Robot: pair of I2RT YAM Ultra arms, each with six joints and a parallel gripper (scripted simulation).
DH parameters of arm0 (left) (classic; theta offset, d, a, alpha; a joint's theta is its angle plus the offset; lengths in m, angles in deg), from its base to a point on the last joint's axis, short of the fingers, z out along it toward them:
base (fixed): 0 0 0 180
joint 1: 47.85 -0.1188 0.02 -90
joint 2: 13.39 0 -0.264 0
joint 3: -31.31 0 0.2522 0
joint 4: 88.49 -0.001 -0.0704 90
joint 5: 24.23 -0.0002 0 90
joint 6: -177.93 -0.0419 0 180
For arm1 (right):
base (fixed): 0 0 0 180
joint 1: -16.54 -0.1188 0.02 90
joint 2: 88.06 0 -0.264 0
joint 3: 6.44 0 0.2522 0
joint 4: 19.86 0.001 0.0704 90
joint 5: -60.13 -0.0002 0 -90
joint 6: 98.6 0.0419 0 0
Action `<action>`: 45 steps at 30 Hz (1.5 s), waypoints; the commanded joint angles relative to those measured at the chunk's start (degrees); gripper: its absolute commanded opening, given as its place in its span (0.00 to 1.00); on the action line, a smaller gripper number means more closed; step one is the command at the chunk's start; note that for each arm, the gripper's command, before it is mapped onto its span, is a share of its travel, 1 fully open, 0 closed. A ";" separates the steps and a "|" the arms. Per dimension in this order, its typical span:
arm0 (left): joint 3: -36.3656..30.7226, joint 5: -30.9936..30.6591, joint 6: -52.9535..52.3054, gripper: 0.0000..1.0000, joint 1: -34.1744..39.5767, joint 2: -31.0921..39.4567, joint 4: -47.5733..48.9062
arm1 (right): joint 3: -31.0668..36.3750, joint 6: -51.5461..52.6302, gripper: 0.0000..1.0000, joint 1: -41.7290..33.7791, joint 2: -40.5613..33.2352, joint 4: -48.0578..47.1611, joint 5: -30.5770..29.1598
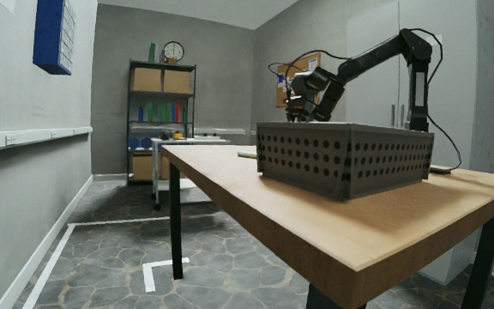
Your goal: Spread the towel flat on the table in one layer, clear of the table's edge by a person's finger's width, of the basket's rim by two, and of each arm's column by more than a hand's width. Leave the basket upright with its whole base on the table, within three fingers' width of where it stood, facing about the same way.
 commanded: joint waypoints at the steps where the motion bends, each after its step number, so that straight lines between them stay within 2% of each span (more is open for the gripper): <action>1: 2.22 0.04 3.74 0.34 -3.84 -2.60 -0.52 | -2.97 5.28 0.34 -6.05 4.07 6.08 -0.87; 8: 5.97 0.53 9.05 0.34 -11.56 -9.10 -1.43 | 2.02 20.19 0.34 -21.88 5.85 5.12 -1.65; 9: 6.73 0.67 9.86 0.34 -12.59 -10.17 -1.67 | 2.38 22.63 0.34 -24.34 6.17 3.67 -1.50; 11: 6.73 0.67 9.86 0.34 -12.59 -10.17 -1.67 | 2.38 22.63 0.34 -24.34 6.17 3.67 -1.50; 12: 8.12 0.45 10.73 0.34 -13.61 -11.72 -2.24 | 0.43 26.17 0.34 -27.62 7.08 2.53 -1.55; 14: 9.66 0.84 12.38 0.34 -15.61 -13.79 -2.76 | 2.08 30.46 0.34 -31.97 8.10 1.84 -1.82; 20: 14.37 3.17 23.00 0.34 -14.04 -16.86 -7.68 | 0.07 43.26 0.34 -44.77 13.55 -1.54 -2.07; 26: 19.33 4.91 34.27 0.34 -13.47 -19.73 -13.52 | -0.63 45.16 0.34 -45.97 15.05 -1.73 -3.12; 28: 19.33 4.91 34.27 0.34 -13.47 -19.73 -13.52 | -0.63 45.16 0.34 -45.97 15.05 -1.73 -3.12; 36: 27.19 5.74 48.83 0.34 -13.30 -24.50 -22.33 | -0.68 45.38 0.34 -46.10 14.59 -0.87 -3.31; 45: 28.85 5.64 49.43 0.34 -13.43 -25.57 -24.05 | -0.68 45.21 0.34 -46.11 14.60 -0.86 -3.32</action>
